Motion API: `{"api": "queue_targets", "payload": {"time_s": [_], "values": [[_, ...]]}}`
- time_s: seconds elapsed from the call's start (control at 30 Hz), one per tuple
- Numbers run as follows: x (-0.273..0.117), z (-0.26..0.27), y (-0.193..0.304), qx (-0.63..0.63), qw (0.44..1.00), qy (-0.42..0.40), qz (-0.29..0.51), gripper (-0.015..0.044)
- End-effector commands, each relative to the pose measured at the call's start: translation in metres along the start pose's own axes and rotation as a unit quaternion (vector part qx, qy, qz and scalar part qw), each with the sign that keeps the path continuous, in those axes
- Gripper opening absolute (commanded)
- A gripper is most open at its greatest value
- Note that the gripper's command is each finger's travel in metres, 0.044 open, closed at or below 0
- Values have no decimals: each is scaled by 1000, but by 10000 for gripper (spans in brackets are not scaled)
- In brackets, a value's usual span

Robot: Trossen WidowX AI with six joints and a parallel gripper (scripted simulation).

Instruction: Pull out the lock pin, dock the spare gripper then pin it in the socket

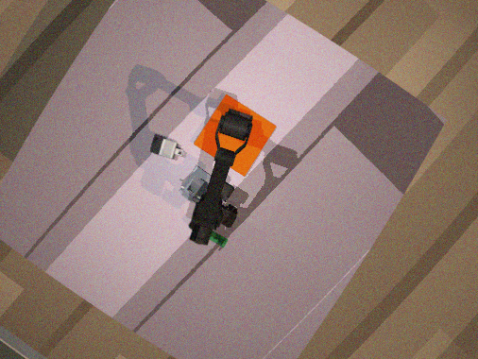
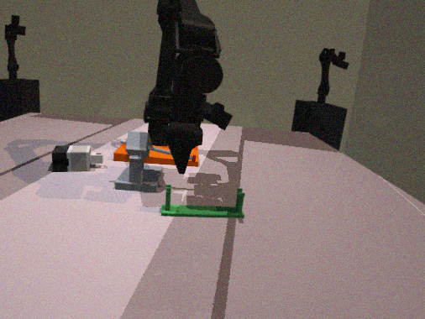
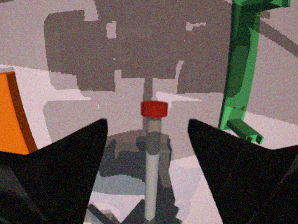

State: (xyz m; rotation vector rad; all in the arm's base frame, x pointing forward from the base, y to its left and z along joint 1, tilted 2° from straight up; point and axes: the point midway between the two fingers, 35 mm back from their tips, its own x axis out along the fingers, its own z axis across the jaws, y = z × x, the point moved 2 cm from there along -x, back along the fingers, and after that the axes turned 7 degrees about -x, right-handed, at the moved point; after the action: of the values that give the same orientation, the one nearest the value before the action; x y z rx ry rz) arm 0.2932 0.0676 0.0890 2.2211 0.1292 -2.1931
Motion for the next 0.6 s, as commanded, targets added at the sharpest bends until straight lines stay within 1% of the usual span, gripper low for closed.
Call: {"api": "queue_targets", "payload": {"time_s": [0.0,0.3,0.37,0.57], "values": [[1,0,0,1,1000,2,1,247],[1,0,0,1,1000,2,1,11],[1,0,0,1,1000,2,1,0],[1,0,0,1,1000,2,1,0]]}}
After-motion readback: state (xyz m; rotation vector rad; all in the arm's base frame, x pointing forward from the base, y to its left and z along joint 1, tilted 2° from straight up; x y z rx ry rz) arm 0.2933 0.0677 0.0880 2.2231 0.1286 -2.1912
